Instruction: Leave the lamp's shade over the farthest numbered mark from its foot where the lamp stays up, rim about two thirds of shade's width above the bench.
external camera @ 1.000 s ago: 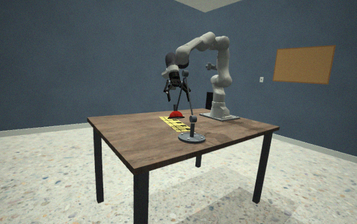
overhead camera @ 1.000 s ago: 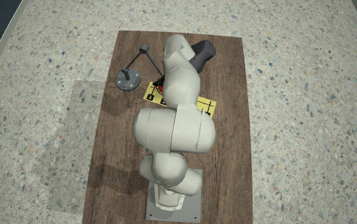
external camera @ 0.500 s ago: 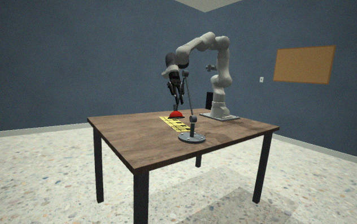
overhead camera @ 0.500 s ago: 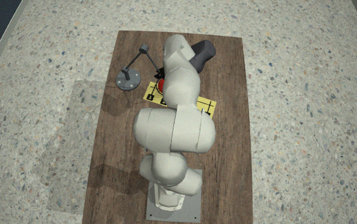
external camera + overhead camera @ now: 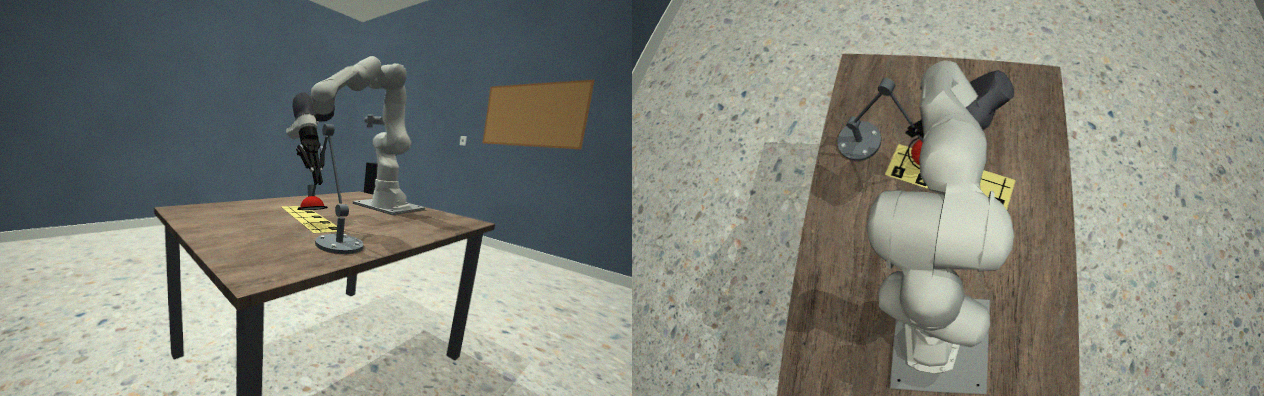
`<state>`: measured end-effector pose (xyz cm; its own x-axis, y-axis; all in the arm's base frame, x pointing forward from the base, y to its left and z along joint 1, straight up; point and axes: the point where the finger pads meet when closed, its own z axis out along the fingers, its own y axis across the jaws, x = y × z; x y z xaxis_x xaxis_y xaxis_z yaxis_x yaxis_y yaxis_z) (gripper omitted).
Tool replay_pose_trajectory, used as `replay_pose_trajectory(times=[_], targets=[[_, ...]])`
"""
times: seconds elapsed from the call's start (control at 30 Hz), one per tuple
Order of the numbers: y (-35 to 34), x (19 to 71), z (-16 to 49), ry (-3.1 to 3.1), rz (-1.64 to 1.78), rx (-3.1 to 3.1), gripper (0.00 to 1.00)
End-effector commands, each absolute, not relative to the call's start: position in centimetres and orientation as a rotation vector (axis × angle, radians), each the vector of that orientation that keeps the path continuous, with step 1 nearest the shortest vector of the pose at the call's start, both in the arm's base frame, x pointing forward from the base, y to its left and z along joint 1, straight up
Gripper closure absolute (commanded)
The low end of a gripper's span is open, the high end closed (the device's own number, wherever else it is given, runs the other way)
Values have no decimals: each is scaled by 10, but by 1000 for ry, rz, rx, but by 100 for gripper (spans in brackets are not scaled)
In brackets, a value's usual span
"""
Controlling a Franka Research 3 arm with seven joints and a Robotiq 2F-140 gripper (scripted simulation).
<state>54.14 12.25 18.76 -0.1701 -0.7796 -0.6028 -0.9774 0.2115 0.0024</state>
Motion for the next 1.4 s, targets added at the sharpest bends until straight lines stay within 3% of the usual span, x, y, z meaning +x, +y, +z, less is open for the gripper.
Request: replay_pose_trajectory(times=[0.0, 1.37], targets=[[123, 541, 188, 2013, 547, -1623, 90], [53, 530, 177, 2014, 543, -1616, 90]])
